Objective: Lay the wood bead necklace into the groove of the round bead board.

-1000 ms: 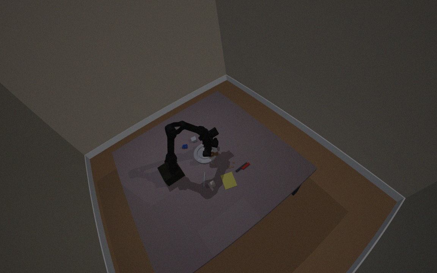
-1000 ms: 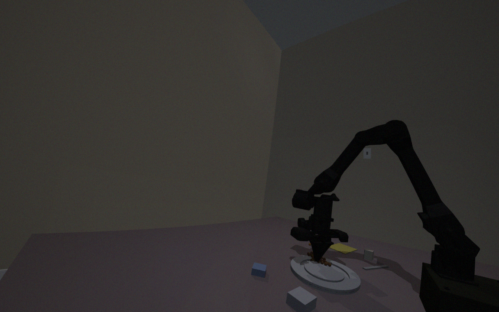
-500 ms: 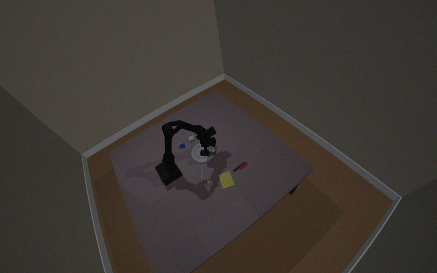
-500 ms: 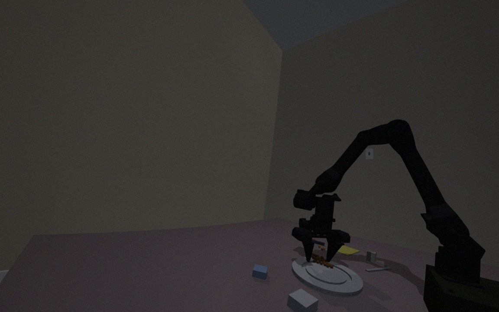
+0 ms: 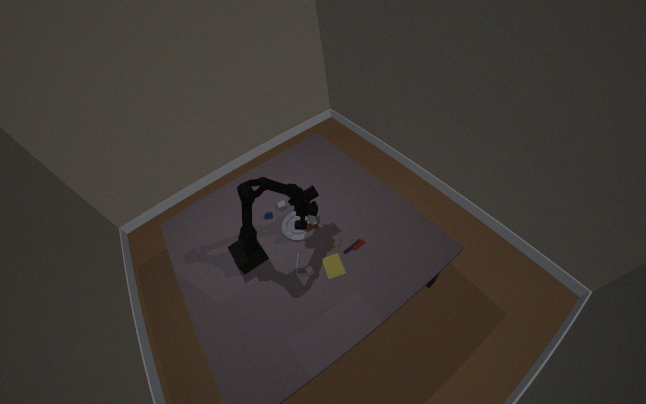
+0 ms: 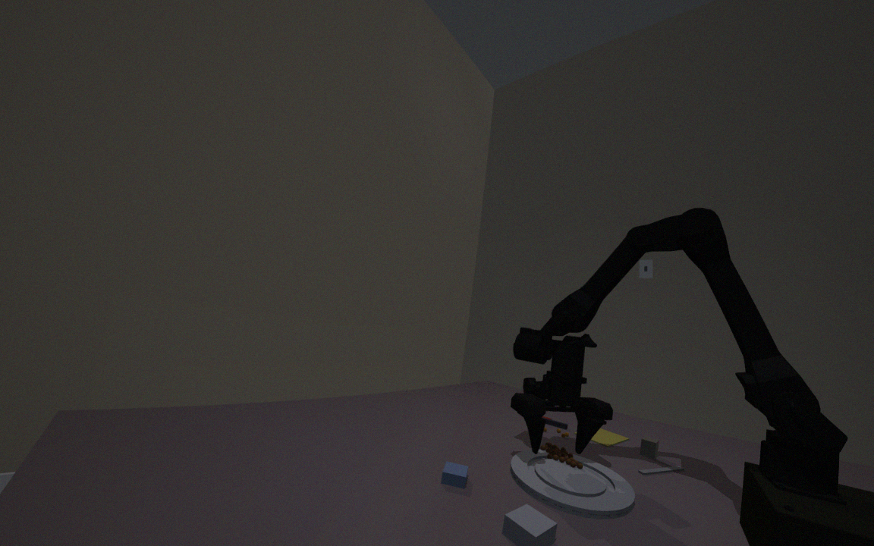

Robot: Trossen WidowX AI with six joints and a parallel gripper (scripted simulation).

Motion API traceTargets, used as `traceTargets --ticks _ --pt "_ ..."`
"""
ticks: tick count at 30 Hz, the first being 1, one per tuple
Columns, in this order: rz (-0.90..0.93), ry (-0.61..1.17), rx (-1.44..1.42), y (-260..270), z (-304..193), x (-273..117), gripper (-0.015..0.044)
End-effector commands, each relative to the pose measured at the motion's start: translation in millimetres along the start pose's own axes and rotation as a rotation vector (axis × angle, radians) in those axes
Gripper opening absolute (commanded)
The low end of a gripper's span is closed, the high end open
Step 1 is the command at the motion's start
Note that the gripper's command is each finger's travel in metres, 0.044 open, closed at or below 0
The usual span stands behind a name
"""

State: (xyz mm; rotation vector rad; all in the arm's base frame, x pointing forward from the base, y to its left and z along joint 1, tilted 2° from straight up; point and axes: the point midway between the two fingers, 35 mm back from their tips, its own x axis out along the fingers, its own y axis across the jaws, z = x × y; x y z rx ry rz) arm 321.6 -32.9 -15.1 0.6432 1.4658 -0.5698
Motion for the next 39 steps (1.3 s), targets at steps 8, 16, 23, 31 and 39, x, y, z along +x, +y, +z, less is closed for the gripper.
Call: traceTargets --ticks 8,16,23,31,39 --pt "-0.003 0.000 0.005 -0.4 -0.1 -0.4 0.0440" --pt "-0.003 0.000 -0.045 -4.4 -2.1 -3.2 0.0387" --pt "-0.005 0.003 -0.455 -36.9 -21.2 -22.5 0.0204" --pt "-0.005 0.003 -0.455 -36.9 -21.1 -18.4 0.0120" --pt "0.000 -0.005 -0.448 -35.1 -19.3 -13.3 0.0120"
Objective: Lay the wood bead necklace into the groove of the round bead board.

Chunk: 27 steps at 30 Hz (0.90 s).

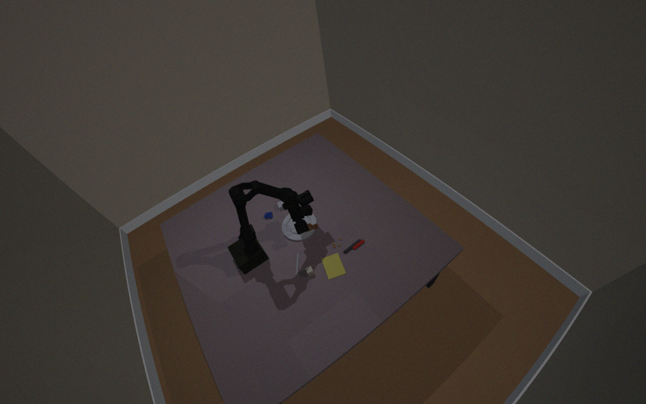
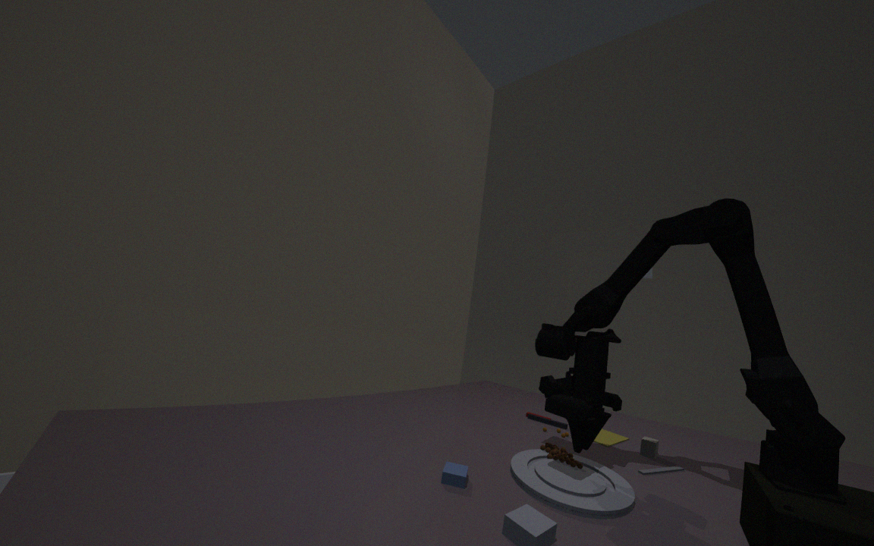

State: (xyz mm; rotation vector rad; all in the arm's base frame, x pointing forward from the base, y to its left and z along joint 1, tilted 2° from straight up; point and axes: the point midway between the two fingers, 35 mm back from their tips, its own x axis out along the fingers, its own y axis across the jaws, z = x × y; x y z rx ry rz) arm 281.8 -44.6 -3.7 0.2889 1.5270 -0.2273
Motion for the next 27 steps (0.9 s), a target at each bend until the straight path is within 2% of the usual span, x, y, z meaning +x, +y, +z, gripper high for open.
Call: traceTargets --ticks 1,23,27 --pt "0.000 -0.004 0.000 0.1 1.0 0.9 0.0120" --pt "-0.003 0.005 -0.007 -0.8 -1.9 30.9 0.0120" --pt "-0.001 0.004 -0.003 -0.3 -1.2 28.8 0.0015"
